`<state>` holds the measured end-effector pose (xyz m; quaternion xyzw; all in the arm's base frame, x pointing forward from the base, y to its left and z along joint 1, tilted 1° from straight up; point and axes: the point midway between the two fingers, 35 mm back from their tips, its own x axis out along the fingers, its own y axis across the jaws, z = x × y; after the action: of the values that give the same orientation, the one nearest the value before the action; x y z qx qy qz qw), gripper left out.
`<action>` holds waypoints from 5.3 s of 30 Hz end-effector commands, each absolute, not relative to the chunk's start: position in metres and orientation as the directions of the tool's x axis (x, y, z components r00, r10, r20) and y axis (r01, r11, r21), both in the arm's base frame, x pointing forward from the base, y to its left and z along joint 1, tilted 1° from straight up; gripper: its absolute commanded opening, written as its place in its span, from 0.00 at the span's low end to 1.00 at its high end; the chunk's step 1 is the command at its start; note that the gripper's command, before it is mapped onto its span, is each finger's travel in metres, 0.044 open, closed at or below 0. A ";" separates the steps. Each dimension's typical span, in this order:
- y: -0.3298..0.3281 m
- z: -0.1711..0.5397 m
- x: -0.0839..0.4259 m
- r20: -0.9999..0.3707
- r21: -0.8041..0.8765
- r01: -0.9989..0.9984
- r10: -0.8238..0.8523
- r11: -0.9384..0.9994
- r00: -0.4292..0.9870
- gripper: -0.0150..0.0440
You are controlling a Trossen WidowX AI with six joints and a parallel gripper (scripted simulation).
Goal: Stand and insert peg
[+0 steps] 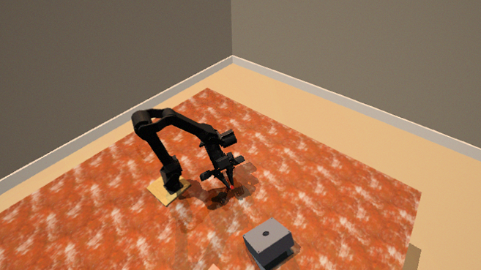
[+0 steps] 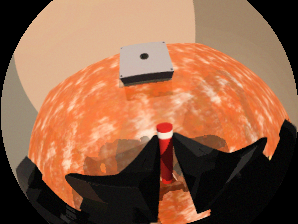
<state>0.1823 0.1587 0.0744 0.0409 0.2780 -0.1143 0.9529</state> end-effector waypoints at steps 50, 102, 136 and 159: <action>0.163 0.069 0.158 -0.259 0.011 0.241 -0.230 0.970 0.938 0.34; 0.167 0.065 0.147 -0.233 0.011 0.219 -0.210 0.976 0.949 0.34; 0.170 0.065 0.141 -0.210 0.009 0.197 -0.191 0.980 0.959 0.34; 0.172 0.064 0.136 -0.196 0.002 0.182 -0.178 0.983 0.964 0.34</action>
<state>0.1372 0.1721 0.0654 0.0099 0.0976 -0.0901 0.9911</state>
